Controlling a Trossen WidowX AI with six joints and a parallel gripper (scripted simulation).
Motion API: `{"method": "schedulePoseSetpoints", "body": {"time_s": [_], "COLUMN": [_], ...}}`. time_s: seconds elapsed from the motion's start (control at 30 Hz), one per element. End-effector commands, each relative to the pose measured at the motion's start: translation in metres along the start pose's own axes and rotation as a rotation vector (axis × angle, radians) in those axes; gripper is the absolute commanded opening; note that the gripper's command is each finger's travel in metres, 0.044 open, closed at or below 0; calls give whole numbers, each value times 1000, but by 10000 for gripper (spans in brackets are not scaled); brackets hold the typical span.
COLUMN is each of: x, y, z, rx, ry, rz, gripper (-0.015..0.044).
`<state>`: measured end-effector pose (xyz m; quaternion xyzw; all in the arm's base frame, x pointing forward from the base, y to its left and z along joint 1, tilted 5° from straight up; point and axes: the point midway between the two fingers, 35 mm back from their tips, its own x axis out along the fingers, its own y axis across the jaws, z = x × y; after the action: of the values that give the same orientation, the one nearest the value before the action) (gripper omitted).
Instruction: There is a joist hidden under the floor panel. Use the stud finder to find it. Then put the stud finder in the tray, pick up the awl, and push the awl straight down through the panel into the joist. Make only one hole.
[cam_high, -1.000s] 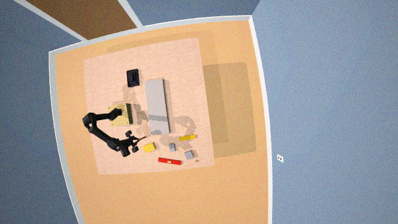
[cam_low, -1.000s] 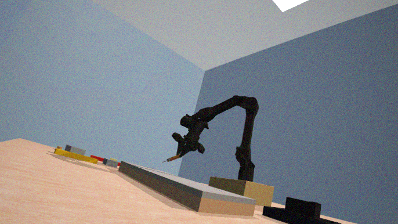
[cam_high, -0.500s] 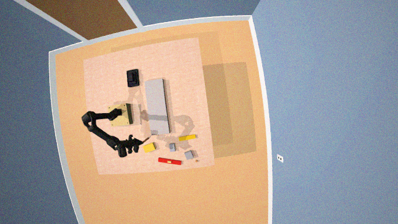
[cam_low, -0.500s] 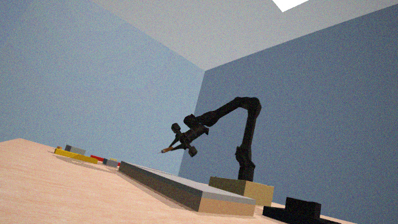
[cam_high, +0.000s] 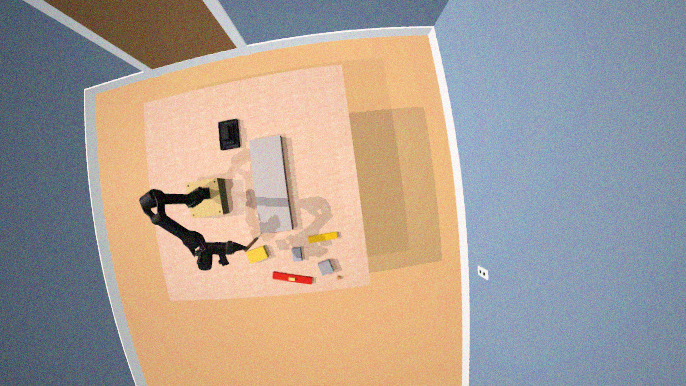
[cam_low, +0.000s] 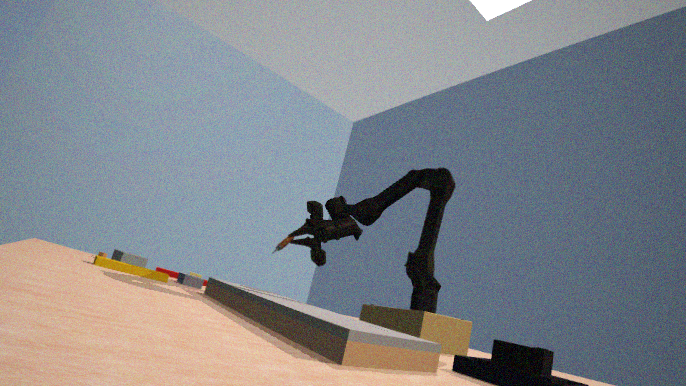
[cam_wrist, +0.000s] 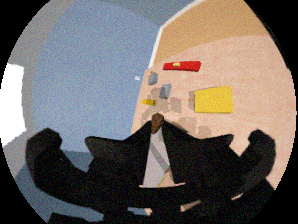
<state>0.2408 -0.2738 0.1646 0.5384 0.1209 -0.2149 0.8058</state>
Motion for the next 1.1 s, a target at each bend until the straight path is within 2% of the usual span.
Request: {"method": "schedulePoseSetpoints", "body": {"time_s": [0.0,0.63,0.67,1.07], "x": [-5,-37,-29,7], "y": [12,52,46,67], "z": [0,-19,-14,-44], "rx": [-175,-1119,-980,-944], "ry": [-16,-182,-146,-52], "rz": [82,415,371,351], "gripper": [0,0,0,0]}}
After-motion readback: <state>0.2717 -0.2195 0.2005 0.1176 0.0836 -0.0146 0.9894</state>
